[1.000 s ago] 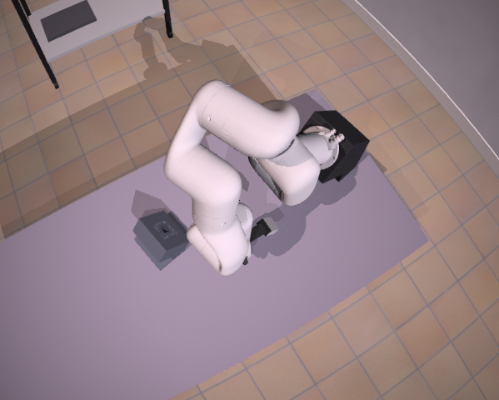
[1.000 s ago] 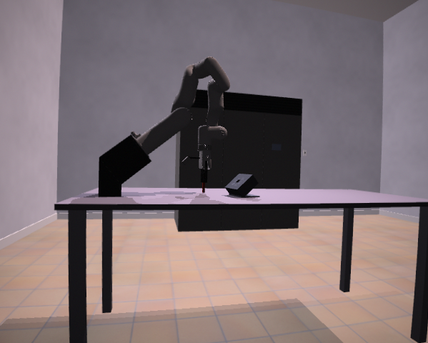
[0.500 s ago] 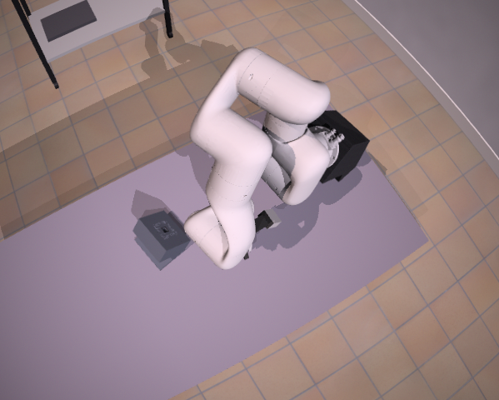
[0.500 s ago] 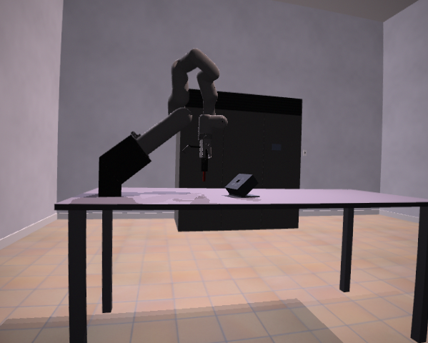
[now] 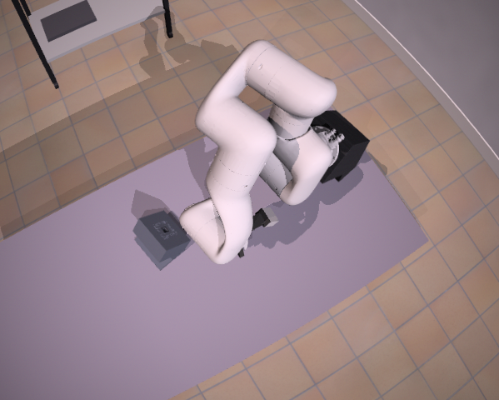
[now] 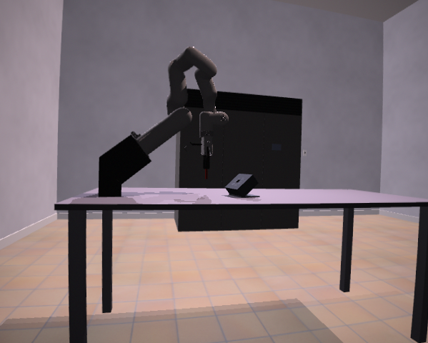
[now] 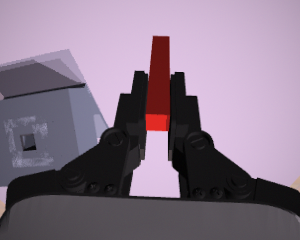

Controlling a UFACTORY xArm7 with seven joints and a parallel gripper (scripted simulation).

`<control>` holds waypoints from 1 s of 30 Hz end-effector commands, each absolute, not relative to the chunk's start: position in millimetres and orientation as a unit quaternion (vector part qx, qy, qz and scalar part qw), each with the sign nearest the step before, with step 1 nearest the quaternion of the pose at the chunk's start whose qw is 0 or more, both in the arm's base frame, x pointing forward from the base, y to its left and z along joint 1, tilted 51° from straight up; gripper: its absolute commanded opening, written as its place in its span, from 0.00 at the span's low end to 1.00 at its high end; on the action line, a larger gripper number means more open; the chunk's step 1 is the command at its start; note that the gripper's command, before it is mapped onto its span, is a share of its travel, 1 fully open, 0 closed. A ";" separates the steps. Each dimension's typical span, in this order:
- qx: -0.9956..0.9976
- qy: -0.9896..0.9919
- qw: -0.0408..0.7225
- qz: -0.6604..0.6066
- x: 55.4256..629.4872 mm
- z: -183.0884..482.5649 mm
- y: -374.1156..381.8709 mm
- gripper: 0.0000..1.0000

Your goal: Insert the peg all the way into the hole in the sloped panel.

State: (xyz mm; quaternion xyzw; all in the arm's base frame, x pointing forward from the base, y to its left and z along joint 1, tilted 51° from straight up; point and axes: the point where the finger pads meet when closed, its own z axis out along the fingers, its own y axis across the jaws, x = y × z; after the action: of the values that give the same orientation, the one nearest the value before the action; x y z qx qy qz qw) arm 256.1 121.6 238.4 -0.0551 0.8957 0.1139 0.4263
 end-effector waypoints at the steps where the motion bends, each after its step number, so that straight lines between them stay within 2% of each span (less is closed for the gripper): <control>1: -0.039 0.891 0.434 0.124 259.8 246.3 114.7 0.00; 30: 0.047 0.865 0.466 0.179 271.9 277.1 75.7 0.00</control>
State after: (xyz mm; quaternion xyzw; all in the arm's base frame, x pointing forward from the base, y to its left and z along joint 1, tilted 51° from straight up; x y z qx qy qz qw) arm 270.6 80.9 272.6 0.0365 0.8696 0.1709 0.4618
